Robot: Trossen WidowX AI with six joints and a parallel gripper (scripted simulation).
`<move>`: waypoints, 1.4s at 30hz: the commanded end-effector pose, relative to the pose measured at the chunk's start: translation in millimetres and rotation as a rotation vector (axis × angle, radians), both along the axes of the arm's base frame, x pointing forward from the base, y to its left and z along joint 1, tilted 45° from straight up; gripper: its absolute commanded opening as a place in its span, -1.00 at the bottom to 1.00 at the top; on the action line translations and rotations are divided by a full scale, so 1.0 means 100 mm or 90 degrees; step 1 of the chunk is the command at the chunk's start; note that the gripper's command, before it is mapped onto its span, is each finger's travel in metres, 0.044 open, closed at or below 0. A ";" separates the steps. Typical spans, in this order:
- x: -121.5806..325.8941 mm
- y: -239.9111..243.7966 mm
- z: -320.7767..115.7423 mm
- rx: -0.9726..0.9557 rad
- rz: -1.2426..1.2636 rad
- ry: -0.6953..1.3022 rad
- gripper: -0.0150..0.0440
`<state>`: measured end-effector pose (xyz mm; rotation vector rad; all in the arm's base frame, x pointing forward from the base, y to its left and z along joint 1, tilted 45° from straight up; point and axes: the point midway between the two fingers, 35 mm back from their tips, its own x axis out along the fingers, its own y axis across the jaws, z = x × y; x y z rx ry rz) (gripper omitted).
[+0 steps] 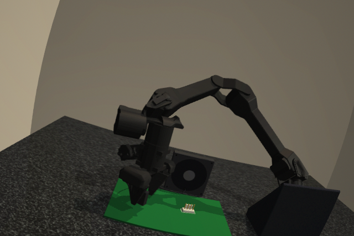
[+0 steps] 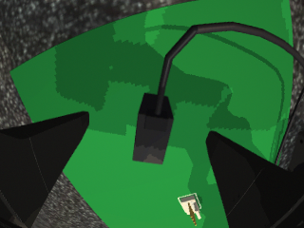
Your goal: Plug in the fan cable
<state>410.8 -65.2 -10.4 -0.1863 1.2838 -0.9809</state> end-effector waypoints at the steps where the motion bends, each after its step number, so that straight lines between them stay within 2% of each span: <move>1: -0.02 -0.03 -0.02 -0.004 0.001 0.005 1.00; 3: -0.02 -0.03 -0.02 -0.004 0.001 0.005 1.00; 20: 0.00 -0.01 -0.01 0.000 0.000 0.001 -0.49; 24: 0.00 0.01 0.01 0.000 0.000 0.001 -0.49; 28: 0.02 0.33 0.33 -0.002 0.001 0.005 -0.49; 34: 0.01 0.35 0.33 -0.002 0.004 0.008 -0.49; 42: -0.52 0.38 0.39 0.005 0.118 0.121 -0.49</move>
